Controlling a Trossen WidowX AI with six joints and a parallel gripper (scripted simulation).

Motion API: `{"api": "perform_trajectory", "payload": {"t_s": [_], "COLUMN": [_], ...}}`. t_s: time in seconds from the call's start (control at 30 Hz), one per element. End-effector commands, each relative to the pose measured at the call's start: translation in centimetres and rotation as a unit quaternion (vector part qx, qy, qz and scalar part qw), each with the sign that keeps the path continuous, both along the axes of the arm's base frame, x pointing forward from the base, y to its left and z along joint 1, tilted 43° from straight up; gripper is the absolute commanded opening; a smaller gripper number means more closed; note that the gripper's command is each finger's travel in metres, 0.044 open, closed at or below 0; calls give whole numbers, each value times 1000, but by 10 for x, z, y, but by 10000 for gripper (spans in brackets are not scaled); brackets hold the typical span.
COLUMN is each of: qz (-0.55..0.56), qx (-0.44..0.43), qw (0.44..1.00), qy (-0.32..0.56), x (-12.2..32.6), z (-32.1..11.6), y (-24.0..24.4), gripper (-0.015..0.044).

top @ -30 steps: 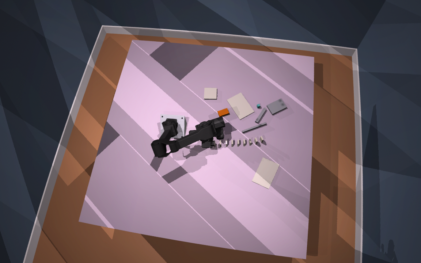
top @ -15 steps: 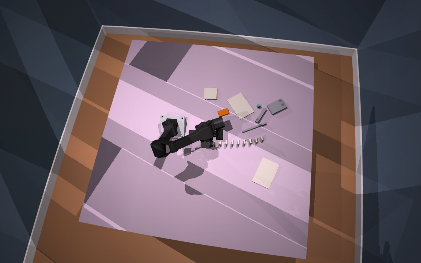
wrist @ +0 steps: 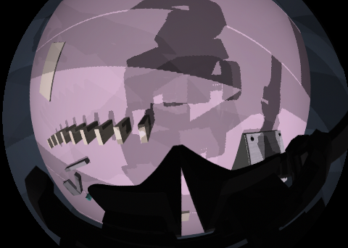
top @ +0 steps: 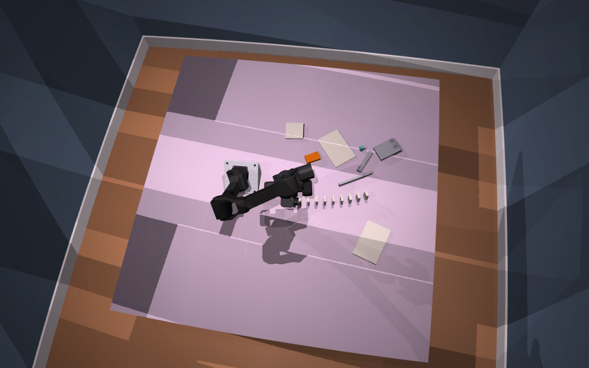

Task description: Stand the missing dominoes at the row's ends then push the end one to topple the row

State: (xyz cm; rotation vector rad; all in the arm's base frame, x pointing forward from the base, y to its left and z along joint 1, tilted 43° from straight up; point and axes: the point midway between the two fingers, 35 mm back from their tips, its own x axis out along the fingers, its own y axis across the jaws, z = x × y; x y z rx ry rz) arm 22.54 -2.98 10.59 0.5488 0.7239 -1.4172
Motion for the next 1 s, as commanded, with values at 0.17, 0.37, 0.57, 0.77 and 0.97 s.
{"api": "perform_trajectory", "payload": {"t_s": [0.17,0.37,0.57,0.77,0.97], "qz": [-2,-2,-1,-2,-2], "qx": [-1,-1,1,-3,-3], "qw": [1000,1000,1000,1000,1000], "qy": [-3,-3,-4,-4,-4], "x": [0,0,5,4,8], "z": [0,0,-31,-59,-59], "y": [0,0,-26,-54,-54], "gripper": [0,0,0,0,0]}}
